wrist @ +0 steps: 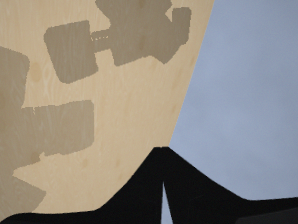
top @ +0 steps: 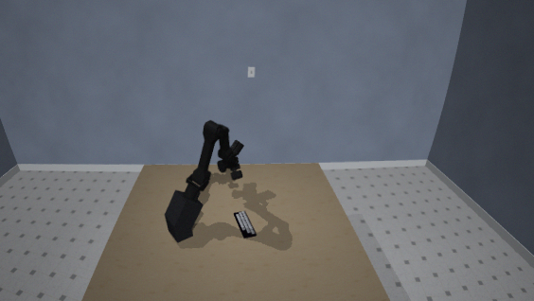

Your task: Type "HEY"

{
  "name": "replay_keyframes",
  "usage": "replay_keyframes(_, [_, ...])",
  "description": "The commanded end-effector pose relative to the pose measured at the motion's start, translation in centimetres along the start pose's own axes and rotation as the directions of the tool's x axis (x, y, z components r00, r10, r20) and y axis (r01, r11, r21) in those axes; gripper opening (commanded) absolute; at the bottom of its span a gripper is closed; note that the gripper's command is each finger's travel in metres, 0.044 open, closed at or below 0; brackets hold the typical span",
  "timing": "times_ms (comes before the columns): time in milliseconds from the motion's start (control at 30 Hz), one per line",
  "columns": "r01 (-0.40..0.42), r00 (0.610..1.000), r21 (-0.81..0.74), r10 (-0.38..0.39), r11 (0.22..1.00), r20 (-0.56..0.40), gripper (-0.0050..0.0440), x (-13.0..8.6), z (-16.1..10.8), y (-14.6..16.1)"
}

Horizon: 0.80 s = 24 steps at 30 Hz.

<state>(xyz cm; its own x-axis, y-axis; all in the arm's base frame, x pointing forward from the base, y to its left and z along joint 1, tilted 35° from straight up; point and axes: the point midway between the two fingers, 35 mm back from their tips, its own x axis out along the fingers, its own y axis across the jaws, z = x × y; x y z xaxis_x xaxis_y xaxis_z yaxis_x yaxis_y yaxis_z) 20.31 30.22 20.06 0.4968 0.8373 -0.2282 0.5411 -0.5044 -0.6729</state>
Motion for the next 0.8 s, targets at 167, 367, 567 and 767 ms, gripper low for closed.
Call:
replay_keyframes(167, [0.0, 1.0, 0.0, 0.0, 1.0, 0.0, 0.0, 0.0, 0.0, 0.0])
replay_keyframes(367, [0.0, 1.0, 0.0, 0.0, 1.0, 0.0, 0.0, 0.0, 0.0, 0.0])
replay_keyframes(567, [-0.006, 1.0, 0.017, 0.006, 1.0, 0.001, 0.0, 0.0, 0.0, 0.2])
replay_keyframes(767, [-0.12, 0.993, 0.331, 0.121, 0.936, 0.017, 0.0, -0.2, -0.5, 4.1])
